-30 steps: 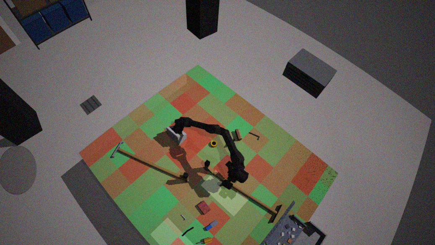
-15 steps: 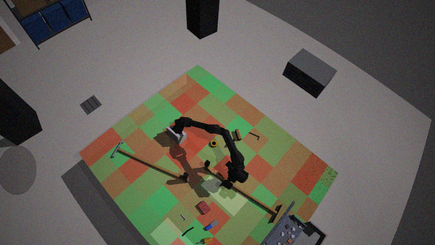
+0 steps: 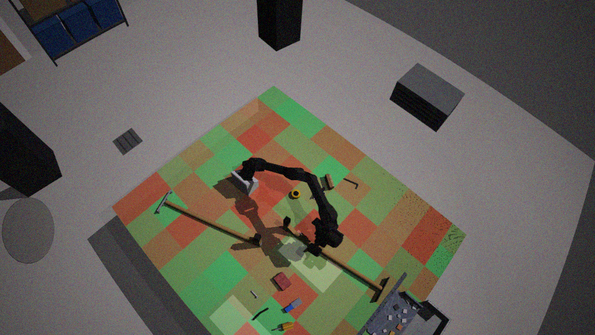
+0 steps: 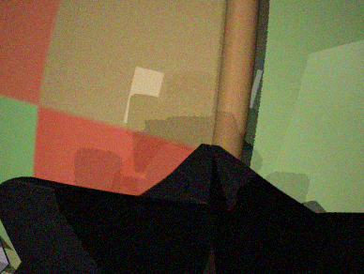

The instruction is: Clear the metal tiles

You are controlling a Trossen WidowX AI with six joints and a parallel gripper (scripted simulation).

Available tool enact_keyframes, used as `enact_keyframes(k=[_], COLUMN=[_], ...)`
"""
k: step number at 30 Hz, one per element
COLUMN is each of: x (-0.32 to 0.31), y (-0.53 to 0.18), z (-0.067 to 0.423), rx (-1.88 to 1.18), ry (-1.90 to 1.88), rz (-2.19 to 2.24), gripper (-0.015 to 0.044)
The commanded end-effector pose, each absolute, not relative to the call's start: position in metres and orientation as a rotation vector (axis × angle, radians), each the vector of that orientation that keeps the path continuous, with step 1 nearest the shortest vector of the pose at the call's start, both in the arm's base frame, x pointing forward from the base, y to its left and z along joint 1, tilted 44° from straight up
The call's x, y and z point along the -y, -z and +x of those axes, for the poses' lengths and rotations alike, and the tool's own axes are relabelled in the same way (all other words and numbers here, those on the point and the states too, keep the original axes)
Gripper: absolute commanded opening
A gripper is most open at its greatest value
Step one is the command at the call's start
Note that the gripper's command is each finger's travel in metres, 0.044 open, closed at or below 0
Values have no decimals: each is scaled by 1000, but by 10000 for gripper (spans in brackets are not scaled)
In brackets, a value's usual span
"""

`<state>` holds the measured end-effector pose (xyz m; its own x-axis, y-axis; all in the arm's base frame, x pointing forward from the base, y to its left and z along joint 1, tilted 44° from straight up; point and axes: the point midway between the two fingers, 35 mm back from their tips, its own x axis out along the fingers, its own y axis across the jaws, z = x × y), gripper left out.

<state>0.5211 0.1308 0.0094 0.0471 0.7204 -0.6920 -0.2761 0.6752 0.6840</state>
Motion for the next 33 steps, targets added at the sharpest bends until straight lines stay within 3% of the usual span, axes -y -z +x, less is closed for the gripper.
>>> enact_keyframes(k=[1,22,33], x=[-131,-131,-98], y=[-9,-9,-23], z=[521,521,527], rx=[-1317,-1317,-1250], ry=[-795,-795,-734], rz=[419,419,419], gripper=[0,0,289])
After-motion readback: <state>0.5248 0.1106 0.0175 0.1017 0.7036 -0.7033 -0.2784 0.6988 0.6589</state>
